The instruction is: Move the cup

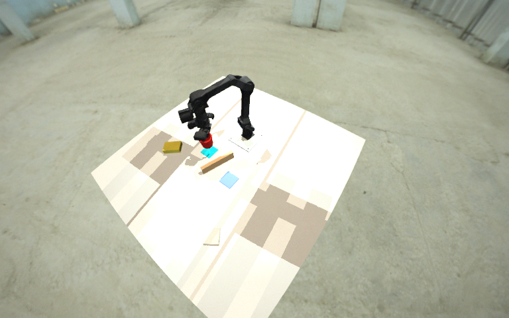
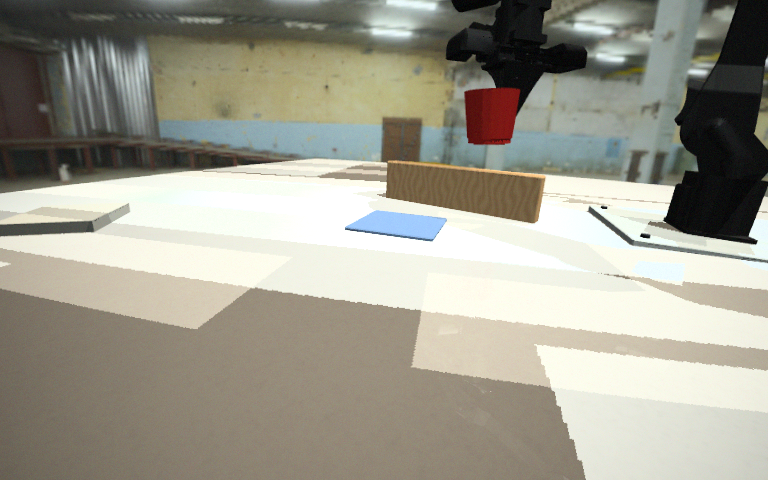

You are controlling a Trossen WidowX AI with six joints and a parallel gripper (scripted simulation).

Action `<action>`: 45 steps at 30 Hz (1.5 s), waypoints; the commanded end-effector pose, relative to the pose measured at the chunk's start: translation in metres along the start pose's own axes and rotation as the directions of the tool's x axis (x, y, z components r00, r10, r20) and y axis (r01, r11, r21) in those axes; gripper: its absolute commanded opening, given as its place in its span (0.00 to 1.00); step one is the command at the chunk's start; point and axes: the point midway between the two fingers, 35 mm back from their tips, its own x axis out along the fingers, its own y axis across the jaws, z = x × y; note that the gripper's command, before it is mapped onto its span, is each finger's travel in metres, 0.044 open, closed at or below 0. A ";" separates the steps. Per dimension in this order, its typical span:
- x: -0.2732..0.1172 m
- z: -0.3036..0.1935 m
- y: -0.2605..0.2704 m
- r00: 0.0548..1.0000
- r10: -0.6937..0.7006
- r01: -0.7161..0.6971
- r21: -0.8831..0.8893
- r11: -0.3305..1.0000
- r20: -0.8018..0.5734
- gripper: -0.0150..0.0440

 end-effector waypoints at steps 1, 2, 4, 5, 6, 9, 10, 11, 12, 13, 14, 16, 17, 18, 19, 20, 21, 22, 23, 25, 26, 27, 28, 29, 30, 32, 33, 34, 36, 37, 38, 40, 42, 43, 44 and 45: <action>-0.001 0.005 -0.008 1.000 -0.005 0.005 -0.003 1.000 0.002 0.25; -0.001 0.006 -0.009 1.000 -0.005 0.005 -0.003 1.000 0.002 0.25; -0.001 0.008 -0.012 1.000 -0.006 0.006 -0.003 1.000 0.002 0.25; -0.001 0.009 -0.014 1.000 -0.006 0.006 -0.003 1.000 0.003 0.25; -0.001 0.010 -0.015 1.000 -0.006 0.006 -0.003 1.000 0.003 0.25; -0.001 0.012 -0.020 1.000 -0.006 0.006 -0.003 1.000 0.003 0.25; -0.001 0.012 -0.020 1.000 -0.006 0.006 -0.003 1.000 0.003 0.25; -0.001 0.012 -0.020 1.000 -0.006 0.006 -0.003 1.000 0.003 0.25; 0.000 0.012 -0.020 1.000 -0.006 0.006 -0.003 1.000 0.003 0.25; 0.001 0.012 -0.019 1.000 -0.006 0.006 -0.003 1.000 0.003 0.25; 0.001 0.012 -0.019 1.000 -0.006 0.006 -0.003 1.000 0.003 0.25; 0.003 0.012 -0.019 1.000 -0.006 0.006 -0.003 1.000 0.003 0.25; 0.004 0.012 -0.019 1.000 -0.006 0.006 -0.003 1.000 0.003 0.25; 0.006 0.012 -0.019 1.000 -0.006 0.006 -0.003 1.000 0.003 0.25; 0.007 0.012 -0.019 1.000 -0.006 0.006 -0.003 1.000 0.003 0.25; 0.008 0.012 -0.019 1.000 -0.006 0.006 -0.003 1.000 0.003 0.25; 0.009 0.013 -0.019 1.000 -0.006 0.006 -0.003 1.000 0.003 0.25; 0.010 0.013 -0.019 1.000 -0.006 0.006 -0.003 1.000 0.003 0.25; 0.011 0.013 -0.019 1.000 -0.006 0.006 -0.003 1.000 0.003 0.25; 0.013 0.013 -0.019 1.000 -0.006 0.006 -0.003 1.000 0.003 0.25; 0.014 0.013 -0.019 1.000 -0.006 0.006 -0.003 1.000 0.003 0.25; 0.015 0.013 -0.019 1.000 -0.006 0.006 -0.003 1.000 0.003 0.25; 0.016 0.013 -0.019 1.000 -0.006 0.006 -0.003 1.000 0.003 0.25; 0.017 0.013 -0.019 1.000 -0.006 0.006 -0.003 1.000 0.003 0.25; 0.018 0.013 -0.019 1.000 -0.006 0.006 -0.003 1.000 0.003 0.25; 0.021 0.013 -0.019 1.000 -0.006 0.006 -0.003 1.000 0.003 0.25; 0.022 0.013 -0.019 1.000 -0.006 0.006 -0.003 1.000 0.003 0.25; 0.023 0.013 -0.019 1.000 -0.006 0.006 -0.003 1.000 0.003 0.25; 0.025 0.013 -0.019 1.000 -0.006 0.006 -0.003 1.000 0.003 0.25; 0.026 0.013 -0.019 1.000 -0.006 0.006 -0.003 1.000 0.003 0.25; 0.027 0.013 -0.019 1.000 -0.006 0.006 -0.003 1.000 0.003 0.25; 0.030 0.013 -0.019 1.000 -0.006 0.006 -0.003 1.000 0.003 0.25; 0.032 0.013 -0.019 1.000 -0.006 0.006 -0.003 1.000 0.003 0.25; 0.033 0.013 -0.019 1.000 -0.006 0.006 -0.003 1.000 0.003 0.25; 0.034 0.013 -0.019 1.000 -0.006 0.006 -0.003 1.000 0.003 0.25; 0.035 0.013 -0.019 1.000 -0.006 0.006 -0.003 1.000 0.003 0.25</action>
